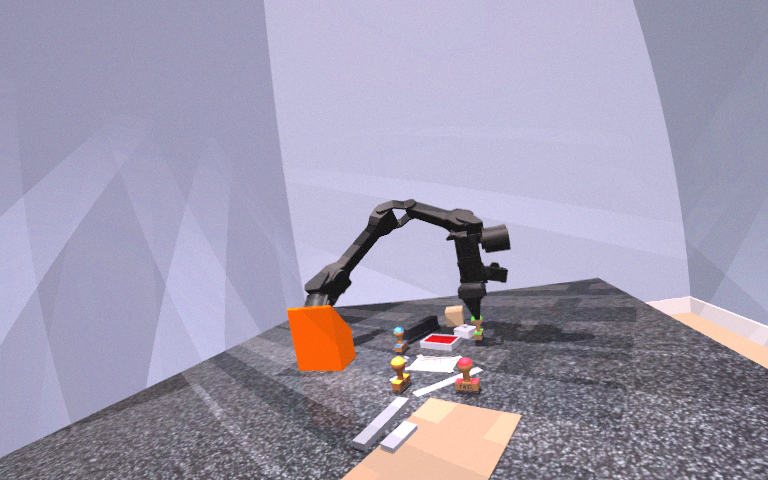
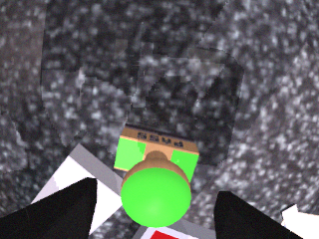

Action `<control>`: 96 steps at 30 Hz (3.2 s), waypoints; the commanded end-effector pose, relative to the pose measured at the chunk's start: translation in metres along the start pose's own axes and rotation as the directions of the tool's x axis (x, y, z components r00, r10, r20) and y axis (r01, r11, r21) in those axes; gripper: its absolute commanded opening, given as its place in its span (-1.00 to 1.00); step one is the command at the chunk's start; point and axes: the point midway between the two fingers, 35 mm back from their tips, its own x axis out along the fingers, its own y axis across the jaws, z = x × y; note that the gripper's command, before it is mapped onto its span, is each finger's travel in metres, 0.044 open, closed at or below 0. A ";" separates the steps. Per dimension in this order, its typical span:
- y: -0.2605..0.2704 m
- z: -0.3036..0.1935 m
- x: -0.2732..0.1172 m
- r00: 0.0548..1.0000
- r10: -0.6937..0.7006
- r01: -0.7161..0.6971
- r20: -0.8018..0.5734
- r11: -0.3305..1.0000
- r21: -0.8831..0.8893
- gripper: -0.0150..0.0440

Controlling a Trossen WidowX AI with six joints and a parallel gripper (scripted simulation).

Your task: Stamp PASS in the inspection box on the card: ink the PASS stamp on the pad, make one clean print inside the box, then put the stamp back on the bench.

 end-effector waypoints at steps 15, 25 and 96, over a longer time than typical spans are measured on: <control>0.000 -0.003 0.031 1.000 0.002 -0.002 -0.006 1.000 0.010 0.25; 0.001 -0.003 0.038 1.000 0.003 -0.003 -0.006 1.000 0.010 0.25; 0.000 0.000 0.013 1.000 0.005 -0.005 -0.003 1.000 0.002 -0.49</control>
